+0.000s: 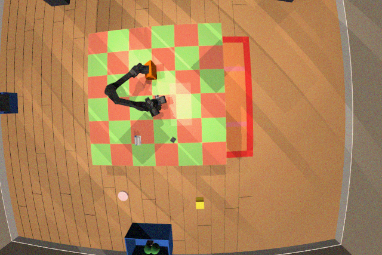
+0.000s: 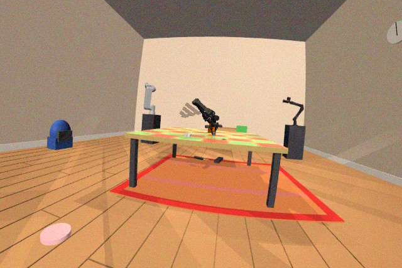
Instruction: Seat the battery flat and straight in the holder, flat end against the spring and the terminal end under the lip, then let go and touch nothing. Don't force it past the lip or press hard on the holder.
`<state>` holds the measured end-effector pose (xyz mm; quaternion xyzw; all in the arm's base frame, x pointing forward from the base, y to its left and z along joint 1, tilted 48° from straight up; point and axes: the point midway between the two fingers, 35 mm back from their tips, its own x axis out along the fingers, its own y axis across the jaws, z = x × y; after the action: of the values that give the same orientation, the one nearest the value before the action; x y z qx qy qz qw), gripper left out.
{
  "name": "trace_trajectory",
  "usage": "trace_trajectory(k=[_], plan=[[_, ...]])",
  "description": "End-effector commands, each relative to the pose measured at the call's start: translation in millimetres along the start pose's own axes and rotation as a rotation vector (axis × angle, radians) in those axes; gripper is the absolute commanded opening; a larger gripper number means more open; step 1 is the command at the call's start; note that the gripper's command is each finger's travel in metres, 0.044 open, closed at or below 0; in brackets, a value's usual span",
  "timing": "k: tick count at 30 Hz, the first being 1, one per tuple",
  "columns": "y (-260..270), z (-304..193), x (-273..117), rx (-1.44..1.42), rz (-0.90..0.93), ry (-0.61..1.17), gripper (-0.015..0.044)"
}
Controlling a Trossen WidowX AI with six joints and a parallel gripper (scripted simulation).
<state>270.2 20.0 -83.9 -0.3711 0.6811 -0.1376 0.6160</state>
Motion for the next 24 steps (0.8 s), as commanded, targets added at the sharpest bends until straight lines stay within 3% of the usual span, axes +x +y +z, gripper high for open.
trace_trajectory(k=[1, 3, 7, 21, 24], plan=[[0, 1, 0, 0.004, 0.000, 0.001, 0.0080], [0, 1, 0, 0.004, 0.000, 0.003, 0.0080], [0, 1, 0, 0.004, 0.000, 0.003, 0.0183], [2, -1, -14, 0.001, 0.001, 0.003, 0.0183], [4, -1, -25, -0.004, 0.000, 0.003, 0.0262]])
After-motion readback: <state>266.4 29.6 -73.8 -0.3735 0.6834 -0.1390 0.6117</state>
